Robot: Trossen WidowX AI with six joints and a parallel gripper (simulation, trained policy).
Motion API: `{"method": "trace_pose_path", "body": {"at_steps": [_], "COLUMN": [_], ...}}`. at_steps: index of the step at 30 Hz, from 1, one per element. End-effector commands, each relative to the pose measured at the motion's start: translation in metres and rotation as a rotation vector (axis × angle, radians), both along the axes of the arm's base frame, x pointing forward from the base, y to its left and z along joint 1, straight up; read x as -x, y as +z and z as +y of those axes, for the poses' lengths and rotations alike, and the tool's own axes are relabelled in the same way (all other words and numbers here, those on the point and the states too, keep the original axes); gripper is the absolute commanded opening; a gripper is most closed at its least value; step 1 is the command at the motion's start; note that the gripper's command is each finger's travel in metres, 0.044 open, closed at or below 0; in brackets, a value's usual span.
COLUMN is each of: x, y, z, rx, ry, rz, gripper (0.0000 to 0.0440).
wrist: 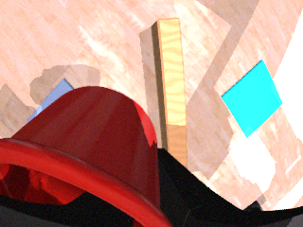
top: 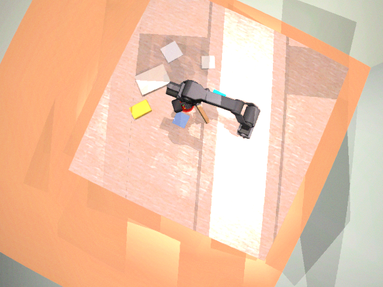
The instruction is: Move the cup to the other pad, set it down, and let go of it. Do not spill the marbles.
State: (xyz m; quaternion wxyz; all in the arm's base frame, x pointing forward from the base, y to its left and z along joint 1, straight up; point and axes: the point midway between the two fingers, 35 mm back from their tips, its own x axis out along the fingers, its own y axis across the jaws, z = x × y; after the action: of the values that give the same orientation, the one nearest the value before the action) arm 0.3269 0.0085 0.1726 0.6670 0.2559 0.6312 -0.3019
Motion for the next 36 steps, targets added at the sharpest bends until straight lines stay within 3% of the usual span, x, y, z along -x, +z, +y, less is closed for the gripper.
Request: {"method": "trace_pose_path", "body": {"at_steps": [1, 36], "x": [0.001, 0.035], "y": [0.005, 0.01], "z": [-0.012, -0.103], "rx": [0.005, 0.031], "ry": [-0.032, -0.259], "rz": [-0.022, -0.12], "gripper": [0.0, 0.0]}}
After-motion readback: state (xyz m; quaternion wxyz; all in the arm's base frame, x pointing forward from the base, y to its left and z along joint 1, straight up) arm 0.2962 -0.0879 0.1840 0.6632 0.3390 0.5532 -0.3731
